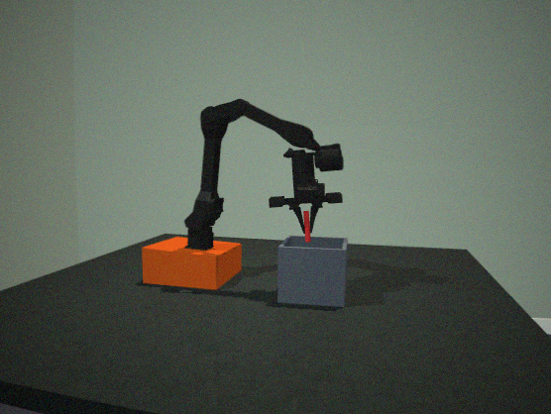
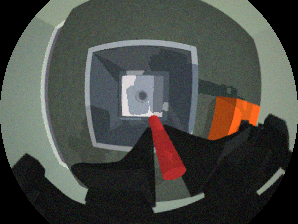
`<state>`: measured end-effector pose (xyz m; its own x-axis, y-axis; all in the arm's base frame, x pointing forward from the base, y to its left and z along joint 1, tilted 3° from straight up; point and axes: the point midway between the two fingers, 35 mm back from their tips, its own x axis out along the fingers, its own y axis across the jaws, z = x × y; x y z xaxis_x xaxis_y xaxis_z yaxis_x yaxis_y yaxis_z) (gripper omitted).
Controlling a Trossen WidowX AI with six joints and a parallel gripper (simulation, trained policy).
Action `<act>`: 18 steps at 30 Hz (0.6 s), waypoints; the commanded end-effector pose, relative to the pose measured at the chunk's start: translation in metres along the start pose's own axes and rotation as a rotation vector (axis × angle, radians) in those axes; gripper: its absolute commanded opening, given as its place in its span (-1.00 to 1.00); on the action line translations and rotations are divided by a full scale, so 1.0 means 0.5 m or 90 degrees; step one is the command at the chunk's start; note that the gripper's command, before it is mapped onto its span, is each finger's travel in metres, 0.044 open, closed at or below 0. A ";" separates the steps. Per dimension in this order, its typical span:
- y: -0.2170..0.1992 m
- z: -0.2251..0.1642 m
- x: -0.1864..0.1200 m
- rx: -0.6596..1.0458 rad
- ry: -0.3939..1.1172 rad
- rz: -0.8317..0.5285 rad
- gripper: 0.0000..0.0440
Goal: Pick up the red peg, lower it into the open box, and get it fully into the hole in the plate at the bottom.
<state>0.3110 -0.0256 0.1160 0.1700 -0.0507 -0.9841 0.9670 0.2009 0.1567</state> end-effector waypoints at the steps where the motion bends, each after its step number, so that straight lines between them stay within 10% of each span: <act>1: 0.000 0.008 0.022 -0.002 0.006 -0.010 -1.00; 18: 0.017 0.040 0.100 -0.016 0.021 -0.015 -1.00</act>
<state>0.3298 -0.0438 0.0773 0.1500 -0.0303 -0.9882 0.9657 0.2188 0.1399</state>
